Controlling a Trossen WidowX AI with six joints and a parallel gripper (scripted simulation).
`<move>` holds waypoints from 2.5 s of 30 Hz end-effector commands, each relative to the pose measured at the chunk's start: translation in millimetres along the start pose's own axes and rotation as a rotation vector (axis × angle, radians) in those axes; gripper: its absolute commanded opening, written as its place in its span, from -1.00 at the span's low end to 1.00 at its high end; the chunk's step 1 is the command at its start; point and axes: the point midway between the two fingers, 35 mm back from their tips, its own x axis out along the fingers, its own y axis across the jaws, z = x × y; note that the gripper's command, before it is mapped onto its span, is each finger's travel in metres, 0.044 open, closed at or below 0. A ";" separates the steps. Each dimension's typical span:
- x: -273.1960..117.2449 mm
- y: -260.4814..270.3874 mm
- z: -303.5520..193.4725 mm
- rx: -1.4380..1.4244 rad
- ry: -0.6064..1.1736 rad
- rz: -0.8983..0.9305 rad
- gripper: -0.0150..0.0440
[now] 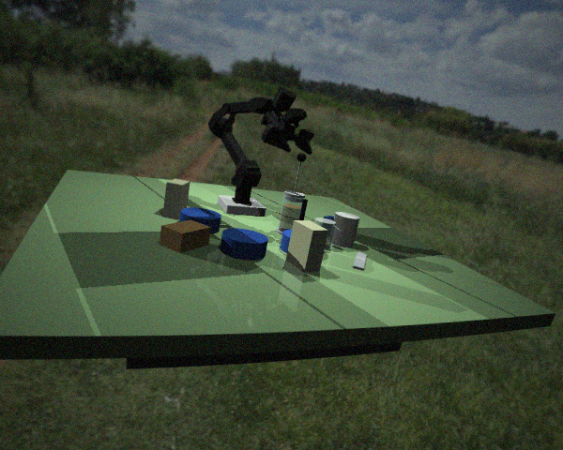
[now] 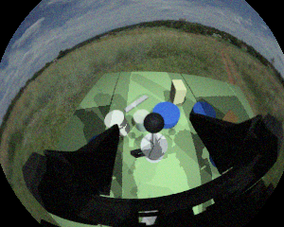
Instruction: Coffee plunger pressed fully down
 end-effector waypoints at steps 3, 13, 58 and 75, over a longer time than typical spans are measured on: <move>10.6 0.6 -3.4 -0.006 0.009 0.004 1.00; 17.4 0.5 -4.0 -0.006 0.009 0.005 0.64; 40.9 0.4 -37.0 -0.007 0.008 0.004 -0.10; 56.8 0.2 -59.4 -0.007 0.008 0.004 -0.10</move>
